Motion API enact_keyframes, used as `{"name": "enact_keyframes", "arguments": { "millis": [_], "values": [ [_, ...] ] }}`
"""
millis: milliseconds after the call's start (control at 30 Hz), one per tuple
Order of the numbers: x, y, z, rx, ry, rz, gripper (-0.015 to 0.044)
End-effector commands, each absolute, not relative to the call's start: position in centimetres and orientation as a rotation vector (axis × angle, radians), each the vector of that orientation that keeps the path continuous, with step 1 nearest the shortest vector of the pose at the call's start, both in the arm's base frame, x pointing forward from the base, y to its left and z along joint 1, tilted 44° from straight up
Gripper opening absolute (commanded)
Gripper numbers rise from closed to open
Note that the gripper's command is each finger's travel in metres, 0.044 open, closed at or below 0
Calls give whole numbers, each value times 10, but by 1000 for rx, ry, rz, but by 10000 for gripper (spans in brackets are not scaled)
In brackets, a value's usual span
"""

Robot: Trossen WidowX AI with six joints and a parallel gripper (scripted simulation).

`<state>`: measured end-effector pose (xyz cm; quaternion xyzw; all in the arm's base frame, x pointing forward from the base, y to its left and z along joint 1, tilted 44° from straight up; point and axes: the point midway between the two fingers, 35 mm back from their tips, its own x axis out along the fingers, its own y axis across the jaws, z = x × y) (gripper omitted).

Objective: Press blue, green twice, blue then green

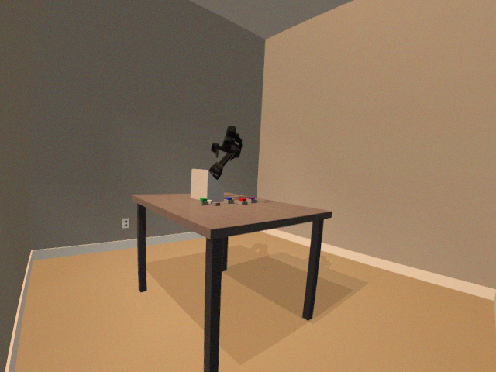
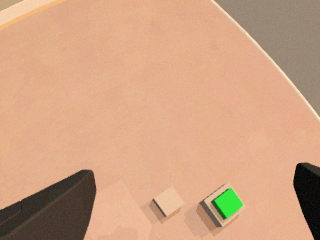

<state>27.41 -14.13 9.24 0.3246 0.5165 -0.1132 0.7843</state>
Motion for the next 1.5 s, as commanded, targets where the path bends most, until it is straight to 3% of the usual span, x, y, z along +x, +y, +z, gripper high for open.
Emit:
{"name": "enact_keyframes", "arguments": {
  "millis": [0,267,567,767,1033,1467],
  "values": [
    [274,-137,90,695,1129,-224,400],
    [235,5,34,551,1530,571,400],
    [229,16,33,546,1552,641,400],
    [224,56,-10,548,1551,643,242],
    [224,58,-12,548,1551,643,32],
    [224,61,-15,548,1551,643,20]
  ]
}}
